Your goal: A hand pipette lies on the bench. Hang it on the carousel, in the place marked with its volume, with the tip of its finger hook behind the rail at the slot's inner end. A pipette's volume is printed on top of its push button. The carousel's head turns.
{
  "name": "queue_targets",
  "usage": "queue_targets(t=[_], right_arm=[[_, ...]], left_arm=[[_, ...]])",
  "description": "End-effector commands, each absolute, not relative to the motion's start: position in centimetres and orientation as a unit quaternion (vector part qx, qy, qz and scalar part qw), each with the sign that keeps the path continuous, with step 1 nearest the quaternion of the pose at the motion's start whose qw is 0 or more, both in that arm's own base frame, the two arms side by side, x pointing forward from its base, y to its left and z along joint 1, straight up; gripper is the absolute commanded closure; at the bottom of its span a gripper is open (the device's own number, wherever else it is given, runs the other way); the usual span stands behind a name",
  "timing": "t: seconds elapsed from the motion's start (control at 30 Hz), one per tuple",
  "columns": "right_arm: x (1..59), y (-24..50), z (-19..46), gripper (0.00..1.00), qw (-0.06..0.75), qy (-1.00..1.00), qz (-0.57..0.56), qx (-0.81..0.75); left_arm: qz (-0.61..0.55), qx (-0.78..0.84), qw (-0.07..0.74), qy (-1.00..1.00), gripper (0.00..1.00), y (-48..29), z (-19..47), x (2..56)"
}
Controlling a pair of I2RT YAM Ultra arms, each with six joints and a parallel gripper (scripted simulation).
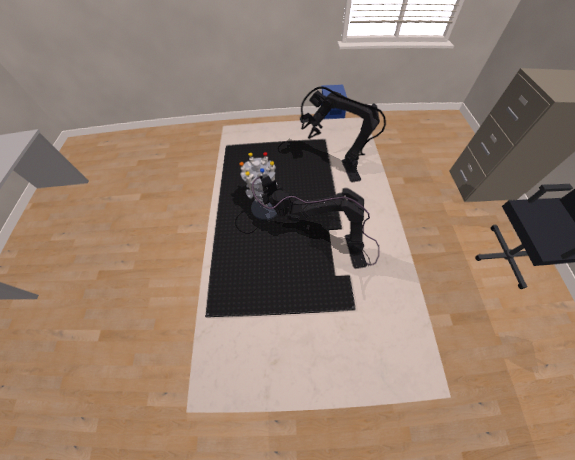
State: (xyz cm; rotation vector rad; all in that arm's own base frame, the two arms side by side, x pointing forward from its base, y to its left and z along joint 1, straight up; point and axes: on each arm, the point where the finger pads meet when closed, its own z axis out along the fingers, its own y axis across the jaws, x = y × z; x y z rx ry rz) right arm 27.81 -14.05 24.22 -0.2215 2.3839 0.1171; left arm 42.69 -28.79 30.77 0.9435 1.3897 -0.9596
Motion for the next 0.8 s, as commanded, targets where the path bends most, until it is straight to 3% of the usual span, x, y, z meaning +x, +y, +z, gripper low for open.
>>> queue_targets(t=[0.0, 0.63, 0.77], right_arm=[[28.2, -14.4, 25.3, 0.0, 0.384, 0.918, 0.034, -0.093], [28.2, -14.4, 25.3, 0.0, 0.384, 0.918, 0.034, -0.093], [28.2, -14.4, 25.3, 0.0, 0.384, 0.918, 0.034, -0.093]], left_arm=[[-0.407, 0.42, 0.596, 0.55, 0.88, -29.1, 34.7, 41.6], [-0.407, 0.42, 0.596, 0.55, 0.88, -29.1, 34.7, 41.6], [-0.45, 0.451, 0.547, 0.544, 0.88, -28.6, 32.5, 42.8]])
